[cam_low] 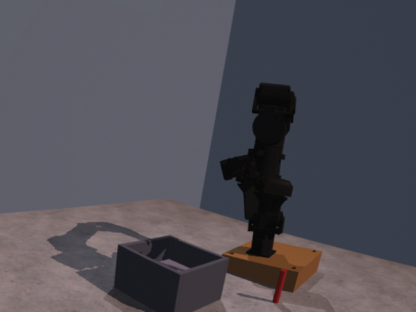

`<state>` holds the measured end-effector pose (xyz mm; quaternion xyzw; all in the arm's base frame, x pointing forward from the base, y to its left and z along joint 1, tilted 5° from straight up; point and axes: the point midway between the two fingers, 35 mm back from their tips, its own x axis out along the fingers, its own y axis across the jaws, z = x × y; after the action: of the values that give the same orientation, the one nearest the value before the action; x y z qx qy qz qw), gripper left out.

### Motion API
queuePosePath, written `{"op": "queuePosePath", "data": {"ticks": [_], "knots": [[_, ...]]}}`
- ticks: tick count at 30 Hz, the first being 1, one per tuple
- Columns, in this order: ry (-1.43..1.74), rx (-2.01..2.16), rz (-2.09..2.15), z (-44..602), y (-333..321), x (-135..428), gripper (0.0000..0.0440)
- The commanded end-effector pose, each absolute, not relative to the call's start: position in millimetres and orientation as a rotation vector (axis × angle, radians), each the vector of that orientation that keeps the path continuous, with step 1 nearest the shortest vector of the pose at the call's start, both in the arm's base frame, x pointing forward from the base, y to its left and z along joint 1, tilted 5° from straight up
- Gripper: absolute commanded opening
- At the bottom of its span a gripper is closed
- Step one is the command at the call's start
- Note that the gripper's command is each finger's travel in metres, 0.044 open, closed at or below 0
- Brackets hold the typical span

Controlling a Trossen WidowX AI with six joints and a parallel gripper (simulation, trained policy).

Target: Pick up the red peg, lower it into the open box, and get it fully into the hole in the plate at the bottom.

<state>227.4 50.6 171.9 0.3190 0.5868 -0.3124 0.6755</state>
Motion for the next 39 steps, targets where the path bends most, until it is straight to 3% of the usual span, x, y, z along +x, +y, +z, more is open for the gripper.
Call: {"op": "queuePosePath", "data": {"ticks": [1, 31, 34, 39], "knots": [[1.346, 0.717, -0.756, 159.8, 59.5, 213.4, 0.044], [1.315, 0.812, -0.879, 29.9, 101.1, 191.7, 0.0435], [1.312, 0.822, -0.884, 20.7, 102.0, 189.4, 0.0406], [1.333, 0.832, -0.91, 10.6, 101.3, 181.8, 0.0295]]}}
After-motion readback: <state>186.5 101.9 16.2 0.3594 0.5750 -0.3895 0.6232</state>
